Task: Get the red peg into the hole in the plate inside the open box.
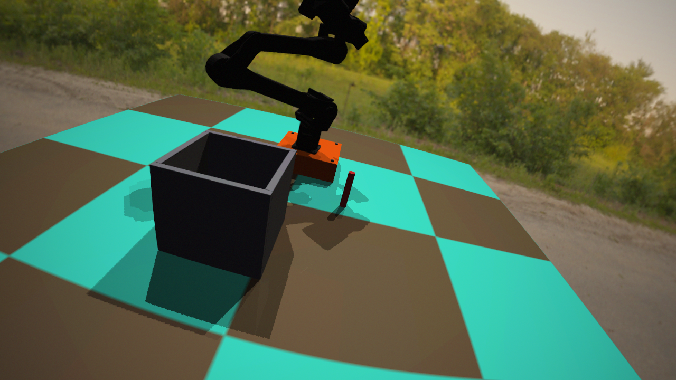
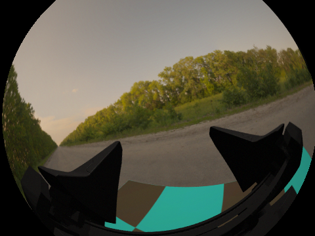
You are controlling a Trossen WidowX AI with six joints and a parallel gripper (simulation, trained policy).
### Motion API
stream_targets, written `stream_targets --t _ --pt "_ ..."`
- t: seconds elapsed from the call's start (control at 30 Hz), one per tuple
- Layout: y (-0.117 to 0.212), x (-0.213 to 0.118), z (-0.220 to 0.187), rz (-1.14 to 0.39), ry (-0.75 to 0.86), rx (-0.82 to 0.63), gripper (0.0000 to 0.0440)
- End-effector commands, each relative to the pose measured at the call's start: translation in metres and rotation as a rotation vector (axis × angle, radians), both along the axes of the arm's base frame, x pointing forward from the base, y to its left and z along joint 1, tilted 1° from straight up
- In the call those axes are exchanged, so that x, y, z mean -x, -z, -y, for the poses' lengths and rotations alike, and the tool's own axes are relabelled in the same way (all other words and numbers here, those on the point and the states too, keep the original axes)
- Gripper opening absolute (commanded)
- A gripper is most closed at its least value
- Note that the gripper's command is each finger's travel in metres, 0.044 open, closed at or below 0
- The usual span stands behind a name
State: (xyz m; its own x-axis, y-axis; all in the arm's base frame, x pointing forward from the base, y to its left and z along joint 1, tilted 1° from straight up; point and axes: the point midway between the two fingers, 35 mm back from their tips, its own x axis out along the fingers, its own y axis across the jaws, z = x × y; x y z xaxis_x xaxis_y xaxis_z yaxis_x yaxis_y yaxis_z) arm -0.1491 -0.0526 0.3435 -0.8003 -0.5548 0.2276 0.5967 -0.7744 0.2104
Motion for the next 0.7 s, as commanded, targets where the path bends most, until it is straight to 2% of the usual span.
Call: stream_targets --t 0.0,0.67 --pt "-0.011 0.006 -0.015 0.026 0.064 0.090 0.0440" --pt "-0.050 0.020 -0.122 0.107 0.465 0.655 0.0440"
